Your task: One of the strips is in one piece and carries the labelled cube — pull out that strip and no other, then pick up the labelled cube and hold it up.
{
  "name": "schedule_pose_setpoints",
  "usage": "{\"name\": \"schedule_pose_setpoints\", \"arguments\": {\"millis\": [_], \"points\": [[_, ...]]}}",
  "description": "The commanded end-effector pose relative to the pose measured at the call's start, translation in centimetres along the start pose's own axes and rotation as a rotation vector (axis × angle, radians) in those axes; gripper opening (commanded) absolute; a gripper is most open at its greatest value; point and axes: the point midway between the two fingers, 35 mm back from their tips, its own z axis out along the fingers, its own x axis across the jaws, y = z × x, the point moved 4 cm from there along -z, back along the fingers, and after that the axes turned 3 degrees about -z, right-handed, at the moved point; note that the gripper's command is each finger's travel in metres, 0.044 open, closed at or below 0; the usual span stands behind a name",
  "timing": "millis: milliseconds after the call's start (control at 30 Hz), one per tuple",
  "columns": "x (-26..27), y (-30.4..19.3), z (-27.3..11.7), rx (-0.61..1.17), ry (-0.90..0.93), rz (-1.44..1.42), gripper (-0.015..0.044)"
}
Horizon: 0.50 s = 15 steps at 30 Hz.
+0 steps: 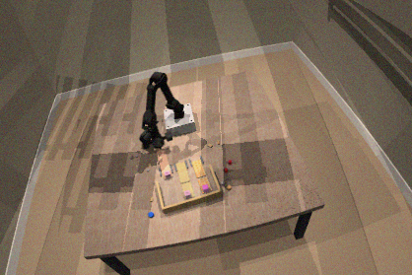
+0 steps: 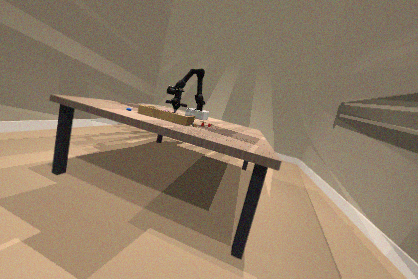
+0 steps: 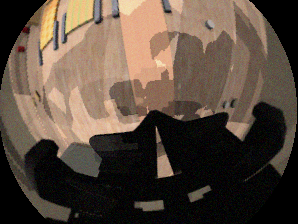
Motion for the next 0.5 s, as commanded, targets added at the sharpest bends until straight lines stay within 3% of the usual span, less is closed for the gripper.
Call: {"name": "schedule_pose_setpoints", "arguments": {"millis": [0, 133, 467], "points": [[-0.3, 0.4, -3.1, -0.003, -0.011, 0.002, 0.0], [-0.3, 0.4, -3.4, -0.002, -0.01, 0.002, 0.0], [-0.4, 4.7, -3.5, -0.005, -0.01, -0.029, 0.0263]]}}
